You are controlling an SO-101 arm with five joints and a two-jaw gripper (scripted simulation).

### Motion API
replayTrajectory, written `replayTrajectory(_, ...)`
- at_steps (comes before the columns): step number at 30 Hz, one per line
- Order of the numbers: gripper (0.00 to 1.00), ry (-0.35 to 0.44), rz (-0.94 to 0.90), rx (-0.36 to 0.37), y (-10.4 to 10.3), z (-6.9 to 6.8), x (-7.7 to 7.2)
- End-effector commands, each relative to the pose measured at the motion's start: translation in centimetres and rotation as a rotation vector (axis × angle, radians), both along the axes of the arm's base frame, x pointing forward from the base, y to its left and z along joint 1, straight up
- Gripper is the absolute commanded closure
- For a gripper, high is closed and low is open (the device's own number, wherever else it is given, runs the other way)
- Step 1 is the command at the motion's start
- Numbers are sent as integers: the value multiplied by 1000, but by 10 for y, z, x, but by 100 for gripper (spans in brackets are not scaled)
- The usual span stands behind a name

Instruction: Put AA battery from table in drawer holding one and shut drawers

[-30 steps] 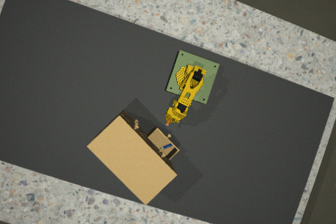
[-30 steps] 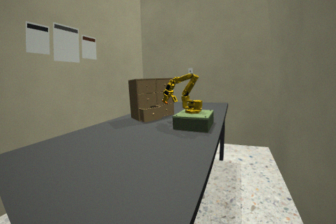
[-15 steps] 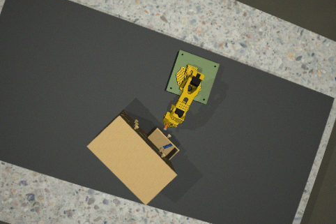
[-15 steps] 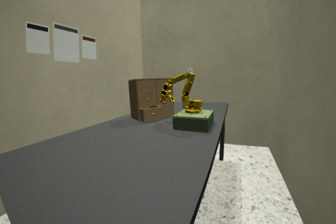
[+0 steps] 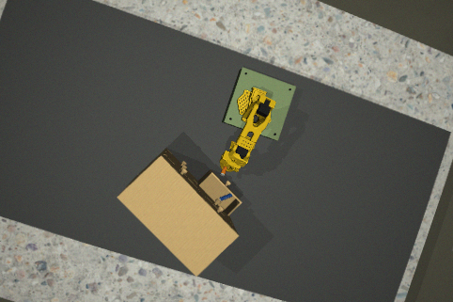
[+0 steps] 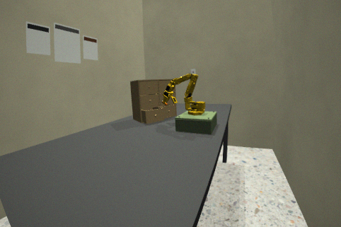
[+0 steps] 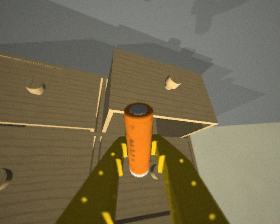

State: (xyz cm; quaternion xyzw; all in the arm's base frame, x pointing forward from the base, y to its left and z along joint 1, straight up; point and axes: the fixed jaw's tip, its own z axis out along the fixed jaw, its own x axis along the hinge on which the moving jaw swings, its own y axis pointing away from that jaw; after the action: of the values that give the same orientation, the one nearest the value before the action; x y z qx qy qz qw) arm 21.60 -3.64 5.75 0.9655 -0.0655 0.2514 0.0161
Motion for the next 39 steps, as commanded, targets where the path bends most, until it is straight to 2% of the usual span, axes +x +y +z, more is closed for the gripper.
replayTrajectory(1, 100, -14, -6, -2, -2, 2, 3)
replayTrajectory(39, 100, -14, -11, -2, -3, 3, 5)
